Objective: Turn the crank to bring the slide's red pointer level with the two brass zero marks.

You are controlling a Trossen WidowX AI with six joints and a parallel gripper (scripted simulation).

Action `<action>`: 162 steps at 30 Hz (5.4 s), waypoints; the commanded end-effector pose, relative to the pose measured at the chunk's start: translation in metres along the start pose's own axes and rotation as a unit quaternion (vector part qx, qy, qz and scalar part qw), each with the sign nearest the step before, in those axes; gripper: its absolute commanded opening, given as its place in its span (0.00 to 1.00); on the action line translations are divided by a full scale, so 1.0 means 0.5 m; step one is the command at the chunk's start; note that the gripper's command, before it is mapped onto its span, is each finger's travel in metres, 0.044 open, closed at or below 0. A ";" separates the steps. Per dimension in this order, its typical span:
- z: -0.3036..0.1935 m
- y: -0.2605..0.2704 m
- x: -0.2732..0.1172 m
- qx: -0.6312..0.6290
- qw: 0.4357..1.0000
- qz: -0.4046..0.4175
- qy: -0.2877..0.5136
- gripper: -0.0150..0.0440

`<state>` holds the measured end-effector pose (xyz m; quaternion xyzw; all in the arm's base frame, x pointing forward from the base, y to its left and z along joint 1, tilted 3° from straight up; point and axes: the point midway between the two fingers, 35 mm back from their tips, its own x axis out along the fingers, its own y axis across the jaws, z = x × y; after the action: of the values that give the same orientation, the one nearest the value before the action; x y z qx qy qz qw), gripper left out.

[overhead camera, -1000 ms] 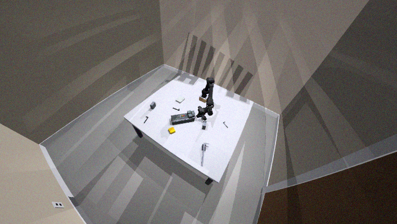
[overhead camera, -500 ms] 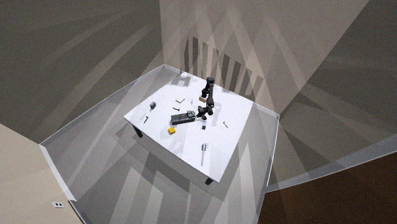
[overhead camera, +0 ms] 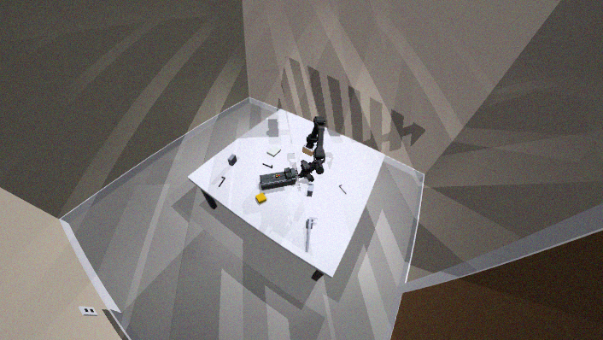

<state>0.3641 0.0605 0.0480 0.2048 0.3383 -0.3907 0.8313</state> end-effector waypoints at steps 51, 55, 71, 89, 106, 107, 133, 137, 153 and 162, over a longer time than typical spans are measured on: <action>0.029 -0.096 -0.031 0.002 1.000 0.002 -0.005 0.25; 0.027 -0.101 -0.028 0.002 1.000 0.002 -0.005 0.25; 0.020 -0.109 -0.021 0.002 1.000 0.002 -0.005 0.25; 0.011 -0.117 -0.012 0.002 1.000 0.002 -0.005 0.25; 0.003 -0.121 -0.002 0.002 1.000 0.002 -0.005 0.25; 0.003 -0.121 -0.002 0.002 1.000 0.002 -0.005 0.25; 0.003 -0.120 -0.002 0.002 1.000 0.002 -0.005 0.25; 0.003 -0.120 -0.002 0.002 1.000 0.002 -0.005 0.25; 0.003 -0.119 -0.002 0.002 1.000 0.002 -0.005 0.25; 0.003 -0.119 -0.002 0.002 1.000 0.002 -0.005 0.25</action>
<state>0.3176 0.0243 0.0476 0.2060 0.3285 -0.3908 0.8348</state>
